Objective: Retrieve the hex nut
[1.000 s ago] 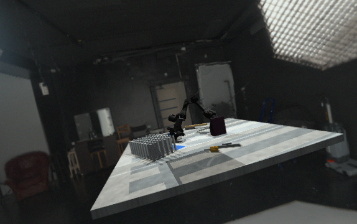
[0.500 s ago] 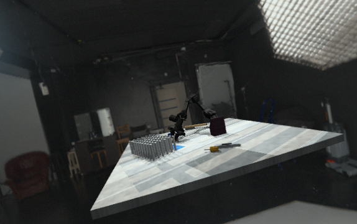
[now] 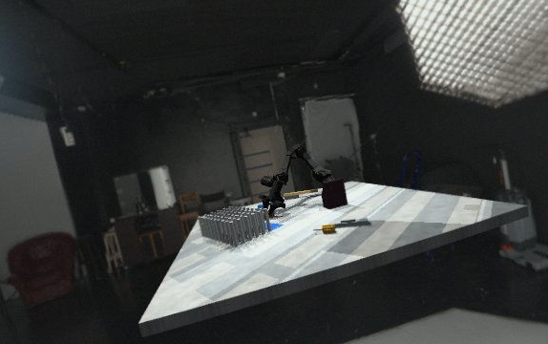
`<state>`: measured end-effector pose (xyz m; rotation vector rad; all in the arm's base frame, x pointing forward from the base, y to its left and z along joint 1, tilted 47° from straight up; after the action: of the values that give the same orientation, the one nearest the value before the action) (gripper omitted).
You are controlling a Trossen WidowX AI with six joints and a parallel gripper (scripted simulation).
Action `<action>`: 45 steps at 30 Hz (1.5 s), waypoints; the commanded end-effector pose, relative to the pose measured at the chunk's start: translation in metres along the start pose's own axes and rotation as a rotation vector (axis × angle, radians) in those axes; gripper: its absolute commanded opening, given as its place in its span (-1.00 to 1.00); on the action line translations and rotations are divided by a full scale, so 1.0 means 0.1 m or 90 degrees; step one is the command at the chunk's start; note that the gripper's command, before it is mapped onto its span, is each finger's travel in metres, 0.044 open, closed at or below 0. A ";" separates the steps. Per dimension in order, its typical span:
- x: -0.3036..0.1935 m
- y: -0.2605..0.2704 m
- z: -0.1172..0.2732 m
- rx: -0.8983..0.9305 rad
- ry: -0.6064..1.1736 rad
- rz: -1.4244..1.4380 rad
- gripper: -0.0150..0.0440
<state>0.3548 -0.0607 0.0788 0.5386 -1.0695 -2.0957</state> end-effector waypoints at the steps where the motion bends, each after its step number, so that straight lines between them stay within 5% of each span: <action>1: 0.02 0.00 0.02 -0.002 0.003 0.002 -0.49; 45: 0.25 0.02 0.15 -0.002 0.003 0.003 -0.49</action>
<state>0.3320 -0.0728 0.0876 0.5370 -1.0698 -2.0952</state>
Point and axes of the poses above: the point midway between the two fingers, 35 mm back from their tips, its own z axis back along the fingers, its own y axis across the jaws, x = y × z, the point moved 4 cm from there along z, back along the fingers, and after that the axes turned 7 degrees about -z, right-handed, at the moved point
